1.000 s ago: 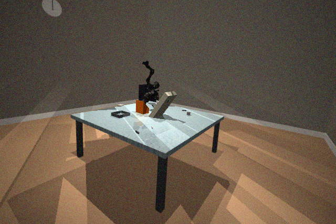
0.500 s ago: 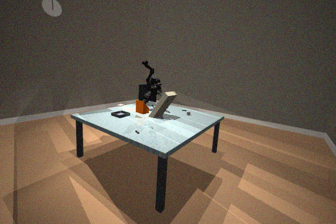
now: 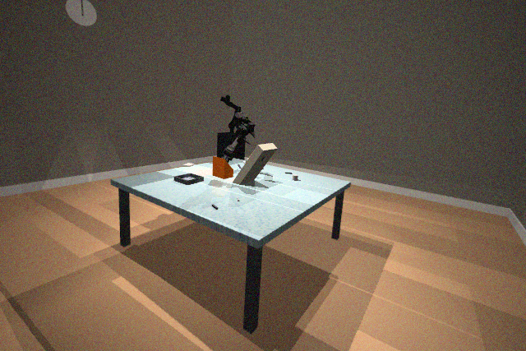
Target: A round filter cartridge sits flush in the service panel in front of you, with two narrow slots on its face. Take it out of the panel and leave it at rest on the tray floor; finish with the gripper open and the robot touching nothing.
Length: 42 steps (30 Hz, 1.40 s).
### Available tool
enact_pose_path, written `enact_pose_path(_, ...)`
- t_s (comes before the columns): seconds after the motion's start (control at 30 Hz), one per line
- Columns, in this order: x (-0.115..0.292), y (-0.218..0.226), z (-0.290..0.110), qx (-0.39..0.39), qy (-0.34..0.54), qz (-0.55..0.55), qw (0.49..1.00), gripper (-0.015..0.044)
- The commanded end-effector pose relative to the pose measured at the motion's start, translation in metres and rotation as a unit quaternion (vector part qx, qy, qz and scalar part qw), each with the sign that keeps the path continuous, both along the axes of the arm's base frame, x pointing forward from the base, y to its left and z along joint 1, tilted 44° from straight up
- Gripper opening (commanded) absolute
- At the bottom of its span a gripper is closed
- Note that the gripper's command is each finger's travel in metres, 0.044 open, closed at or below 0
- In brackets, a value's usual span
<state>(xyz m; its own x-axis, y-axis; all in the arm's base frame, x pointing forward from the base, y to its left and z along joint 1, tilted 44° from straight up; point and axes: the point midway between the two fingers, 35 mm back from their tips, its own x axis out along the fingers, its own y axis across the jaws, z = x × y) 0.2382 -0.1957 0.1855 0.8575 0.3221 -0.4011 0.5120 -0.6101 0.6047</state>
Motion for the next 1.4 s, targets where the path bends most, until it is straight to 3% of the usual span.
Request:
enact_pose_path(0.0,-0.002,0.015,-0.021,-0.141,-0.027,0.100,0.985,0.0305)
enact_pose_path(0.17,-0.006,0.034,-0.042,-0.299,-0.077,0.228,0.924,0.0305)
enact_pose_path(0.33,-0.013,0.054,-0.062,-0.430,-0.142,0.354,0.818,0.0305)
enact_pose_path(0.57,-0.021,0.072,-0.078,-0.517,-0.212,0.452,0.695,0.0305)
enact_pose_path(1.37,-0.010,0.081,-0.089,-0.520,-0.213,0.455,0.691,0.0305)
